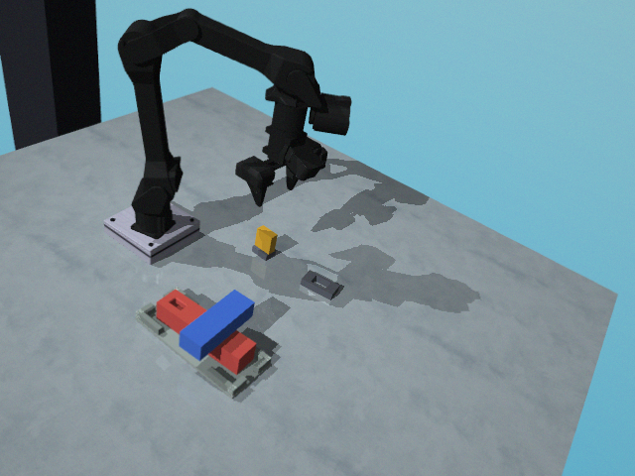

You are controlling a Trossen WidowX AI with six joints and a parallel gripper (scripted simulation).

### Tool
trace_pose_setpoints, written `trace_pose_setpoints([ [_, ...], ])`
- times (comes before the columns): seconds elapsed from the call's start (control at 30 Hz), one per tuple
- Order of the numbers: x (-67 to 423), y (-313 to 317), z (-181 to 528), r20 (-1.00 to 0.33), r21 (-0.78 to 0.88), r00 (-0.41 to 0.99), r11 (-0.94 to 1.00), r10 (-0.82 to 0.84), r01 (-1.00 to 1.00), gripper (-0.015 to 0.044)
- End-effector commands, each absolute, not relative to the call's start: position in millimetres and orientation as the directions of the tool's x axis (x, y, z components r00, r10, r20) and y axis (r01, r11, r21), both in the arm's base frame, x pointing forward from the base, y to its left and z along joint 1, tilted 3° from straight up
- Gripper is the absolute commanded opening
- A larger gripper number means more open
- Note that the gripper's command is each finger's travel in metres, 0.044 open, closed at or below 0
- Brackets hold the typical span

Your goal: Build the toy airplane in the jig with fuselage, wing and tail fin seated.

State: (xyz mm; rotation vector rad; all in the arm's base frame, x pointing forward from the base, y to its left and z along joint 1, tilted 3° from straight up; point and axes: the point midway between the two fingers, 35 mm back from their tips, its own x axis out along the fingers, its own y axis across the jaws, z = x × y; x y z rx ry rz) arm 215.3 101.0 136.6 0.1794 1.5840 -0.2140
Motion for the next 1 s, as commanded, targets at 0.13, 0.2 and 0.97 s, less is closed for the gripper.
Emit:
trace_pose_setpoints([
  [0.13,211.7,101.3,87.7,-1.000,-0.023,-0.022,0.964,-0.018,0.264,0.0440],
  [0.2,211.0,101.0,80.6,-1.000,-0.021,-0.022,0.964,-0.016,0.265,0.0440],
  [0.97,211.5,100.9,43.7,-1.000,-0.021,-0.022,0.964,-0.016,0.265,0.0440],
])
